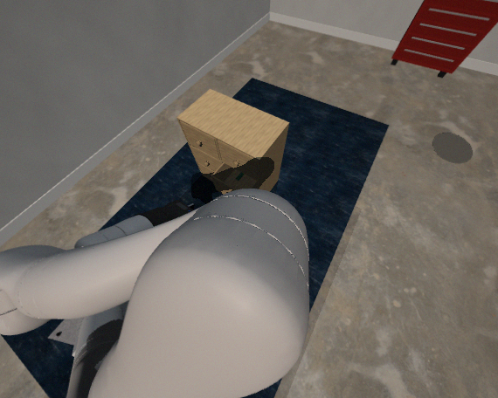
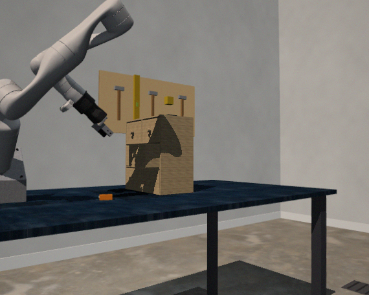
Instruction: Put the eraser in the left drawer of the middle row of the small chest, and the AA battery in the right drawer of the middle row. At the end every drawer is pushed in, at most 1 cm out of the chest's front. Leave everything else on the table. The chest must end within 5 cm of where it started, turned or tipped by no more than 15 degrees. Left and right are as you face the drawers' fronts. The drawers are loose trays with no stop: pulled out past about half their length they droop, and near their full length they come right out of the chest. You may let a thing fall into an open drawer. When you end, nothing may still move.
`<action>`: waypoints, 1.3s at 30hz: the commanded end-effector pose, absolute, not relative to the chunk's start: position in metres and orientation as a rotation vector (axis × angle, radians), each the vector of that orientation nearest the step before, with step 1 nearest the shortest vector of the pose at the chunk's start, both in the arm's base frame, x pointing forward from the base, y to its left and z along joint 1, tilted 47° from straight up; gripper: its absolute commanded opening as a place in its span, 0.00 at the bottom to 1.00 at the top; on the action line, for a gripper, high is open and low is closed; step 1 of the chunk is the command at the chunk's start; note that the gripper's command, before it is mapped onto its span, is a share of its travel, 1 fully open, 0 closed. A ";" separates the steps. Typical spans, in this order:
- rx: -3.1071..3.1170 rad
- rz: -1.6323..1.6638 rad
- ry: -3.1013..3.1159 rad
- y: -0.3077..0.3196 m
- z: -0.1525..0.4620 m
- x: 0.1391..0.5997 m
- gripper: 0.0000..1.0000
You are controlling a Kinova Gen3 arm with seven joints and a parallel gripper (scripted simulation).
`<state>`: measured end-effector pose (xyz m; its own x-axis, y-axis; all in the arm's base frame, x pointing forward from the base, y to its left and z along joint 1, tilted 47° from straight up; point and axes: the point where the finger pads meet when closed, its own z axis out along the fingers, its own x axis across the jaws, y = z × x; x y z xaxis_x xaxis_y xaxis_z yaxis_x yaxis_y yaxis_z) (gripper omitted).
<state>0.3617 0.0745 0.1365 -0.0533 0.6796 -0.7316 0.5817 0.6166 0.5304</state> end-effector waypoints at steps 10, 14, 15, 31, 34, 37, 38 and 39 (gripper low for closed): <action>1.038 0.111 1.727 0.075 0.137 0.362 0.00; 1.038 0.111 1.727 0.075 0.137 0.362 0.00; 1.038 0.111 1.727 0.075 0.137 0.362 0.00; 1.038 0.111 1.727 0.074 0.136 0.363 0.00; 1.038 0.111 1.727 0.073 0.135 0.364 0.00; 1.038 0.111 1.727 0.073 0.135 0.365 0.00; 1.038 0.111 1.727 0.073 0.134 0.365 0.00; 1.038 0.111 1.727 0.072 0.133 0.366 0.00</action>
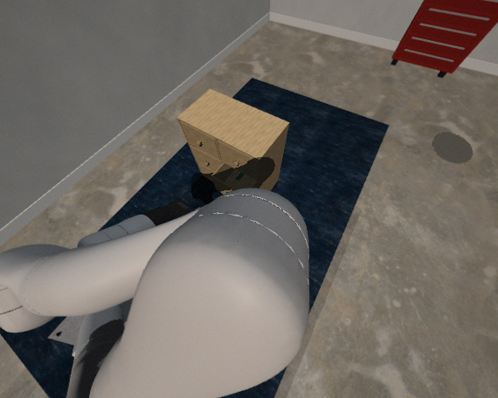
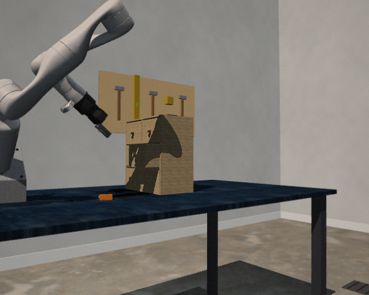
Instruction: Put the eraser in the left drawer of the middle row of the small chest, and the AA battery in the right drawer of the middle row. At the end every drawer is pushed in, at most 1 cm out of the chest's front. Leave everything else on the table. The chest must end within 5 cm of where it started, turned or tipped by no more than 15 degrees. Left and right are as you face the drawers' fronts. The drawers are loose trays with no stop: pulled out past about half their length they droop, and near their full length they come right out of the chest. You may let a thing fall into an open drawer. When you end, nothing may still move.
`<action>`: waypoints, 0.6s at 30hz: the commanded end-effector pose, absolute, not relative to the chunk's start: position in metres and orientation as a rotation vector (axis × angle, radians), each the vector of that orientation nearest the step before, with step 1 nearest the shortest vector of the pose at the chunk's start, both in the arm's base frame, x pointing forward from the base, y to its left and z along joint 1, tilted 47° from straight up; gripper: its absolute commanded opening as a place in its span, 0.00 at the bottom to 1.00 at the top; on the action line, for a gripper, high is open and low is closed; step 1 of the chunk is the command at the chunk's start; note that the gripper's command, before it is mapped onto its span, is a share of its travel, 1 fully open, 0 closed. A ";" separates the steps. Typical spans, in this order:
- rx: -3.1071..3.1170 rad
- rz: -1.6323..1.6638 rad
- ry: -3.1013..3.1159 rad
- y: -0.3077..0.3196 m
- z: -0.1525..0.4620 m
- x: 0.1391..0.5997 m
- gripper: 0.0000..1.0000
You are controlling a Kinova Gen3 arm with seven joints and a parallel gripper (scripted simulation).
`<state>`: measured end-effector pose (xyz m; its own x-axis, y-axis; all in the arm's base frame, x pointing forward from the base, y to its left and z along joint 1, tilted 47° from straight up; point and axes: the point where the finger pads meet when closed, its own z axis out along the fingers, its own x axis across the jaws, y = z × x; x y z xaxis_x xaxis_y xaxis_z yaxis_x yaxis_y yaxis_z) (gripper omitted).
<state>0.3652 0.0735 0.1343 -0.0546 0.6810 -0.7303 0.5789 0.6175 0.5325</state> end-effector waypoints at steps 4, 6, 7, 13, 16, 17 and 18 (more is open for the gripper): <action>1.038 0.111 1.727 0.068 0.130 0.371 0.00; 1.038 0.111 1.727 0.066 0.127 0.374 0.00; 1.039 0.109 1.727 0.065 0.126 0.376 0.00; 1.055 0.082 1.715 0.052 0.113 0.393 0.00; 1.054 0.083 1.715 0.048 0.109 0.399 0.00; 1.054 0.083 1.715 0.046 0.106 0.402 0.00; 1.053 0.086 1.717 0.045 0.105 0.403 0.00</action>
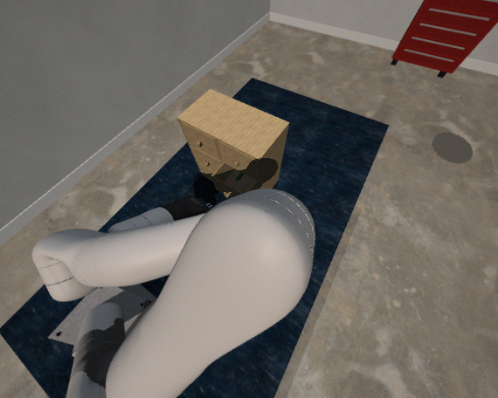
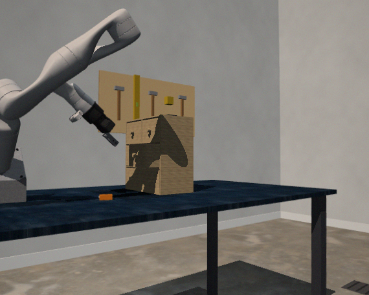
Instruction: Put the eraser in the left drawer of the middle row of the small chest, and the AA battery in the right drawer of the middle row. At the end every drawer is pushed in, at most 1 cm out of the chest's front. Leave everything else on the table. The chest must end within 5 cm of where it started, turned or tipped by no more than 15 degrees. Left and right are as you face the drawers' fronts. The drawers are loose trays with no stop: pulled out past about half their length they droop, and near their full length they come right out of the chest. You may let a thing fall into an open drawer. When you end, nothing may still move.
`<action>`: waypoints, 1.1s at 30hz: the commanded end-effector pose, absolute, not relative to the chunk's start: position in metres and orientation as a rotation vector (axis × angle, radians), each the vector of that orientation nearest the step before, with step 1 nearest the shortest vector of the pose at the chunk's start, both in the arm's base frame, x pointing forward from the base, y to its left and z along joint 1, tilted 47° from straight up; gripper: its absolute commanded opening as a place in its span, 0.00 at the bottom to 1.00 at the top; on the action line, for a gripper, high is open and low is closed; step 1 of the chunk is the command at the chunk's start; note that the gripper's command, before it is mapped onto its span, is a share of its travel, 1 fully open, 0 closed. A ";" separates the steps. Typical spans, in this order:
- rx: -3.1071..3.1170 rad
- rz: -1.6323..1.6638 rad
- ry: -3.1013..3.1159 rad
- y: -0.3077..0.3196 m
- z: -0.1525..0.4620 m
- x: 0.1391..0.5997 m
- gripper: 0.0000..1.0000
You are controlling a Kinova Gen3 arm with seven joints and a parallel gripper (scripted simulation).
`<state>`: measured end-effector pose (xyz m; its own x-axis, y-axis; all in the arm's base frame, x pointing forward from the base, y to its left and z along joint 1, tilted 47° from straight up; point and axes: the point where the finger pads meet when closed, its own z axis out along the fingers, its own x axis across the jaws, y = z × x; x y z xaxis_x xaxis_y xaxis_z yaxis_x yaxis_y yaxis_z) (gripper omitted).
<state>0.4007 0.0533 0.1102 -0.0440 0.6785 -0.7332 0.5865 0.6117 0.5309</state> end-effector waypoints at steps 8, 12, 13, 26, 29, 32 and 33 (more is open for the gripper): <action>1.038 0.111 1.727 0.037 0.097 0.414 0.00; 1.038 0.111 1.727 0.032 0.092 0.421 0.00; 1.038 0.111 1.727 0.032 0.092 0.421 0.00; 1.038 0.111 1.727 0.023 0.083 0.433 0.00; 1.038 0.111 1.727 0.023 0.083 0.433 0.00; 1.038 0.111 1.727 0.023 0.083 0.433 0.00; 1.038 0.111 1.727 0.023 0.083 0.433 0.00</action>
